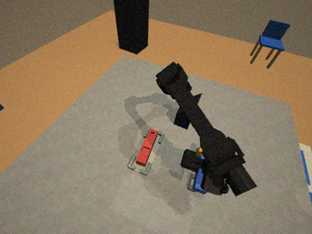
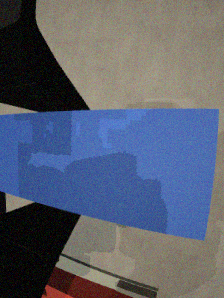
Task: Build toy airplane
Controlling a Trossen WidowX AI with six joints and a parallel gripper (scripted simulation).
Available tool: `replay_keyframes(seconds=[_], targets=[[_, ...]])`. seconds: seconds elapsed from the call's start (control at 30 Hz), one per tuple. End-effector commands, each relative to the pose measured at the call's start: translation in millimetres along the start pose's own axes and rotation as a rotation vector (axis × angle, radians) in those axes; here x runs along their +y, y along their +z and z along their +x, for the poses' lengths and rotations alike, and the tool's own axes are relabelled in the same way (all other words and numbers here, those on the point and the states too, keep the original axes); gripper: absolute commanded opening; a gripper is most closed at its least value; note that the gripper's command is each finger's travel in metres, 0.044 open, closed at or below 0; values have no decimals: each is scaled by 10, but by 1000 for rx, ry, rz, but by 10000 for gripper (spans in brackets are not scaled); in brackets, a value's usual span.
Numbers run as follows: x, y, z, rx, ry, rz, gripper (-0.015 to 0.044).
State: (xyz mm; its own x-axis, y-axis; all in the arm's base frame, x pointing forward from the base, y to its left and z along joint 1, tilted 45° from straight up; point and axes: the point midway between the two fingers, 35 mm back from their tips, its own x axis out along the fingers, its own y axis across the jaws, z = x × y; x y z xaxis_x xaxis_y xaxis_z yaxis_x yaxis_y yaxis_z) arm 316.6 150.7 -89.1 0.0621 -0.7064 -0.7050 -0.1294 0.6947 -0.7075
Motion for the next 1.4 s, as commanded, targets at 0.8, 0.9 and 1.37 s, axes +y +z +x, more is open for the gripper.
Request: replay_keyframes(seconds=[0.8, 0.9, 1.37], targets=[[-555, 85, -202, -13, 32, 312, 0], [-656, 89, -189, -12, 35, 367, 0], [-1118, 68, -112, -9, 43, 627, 0]])
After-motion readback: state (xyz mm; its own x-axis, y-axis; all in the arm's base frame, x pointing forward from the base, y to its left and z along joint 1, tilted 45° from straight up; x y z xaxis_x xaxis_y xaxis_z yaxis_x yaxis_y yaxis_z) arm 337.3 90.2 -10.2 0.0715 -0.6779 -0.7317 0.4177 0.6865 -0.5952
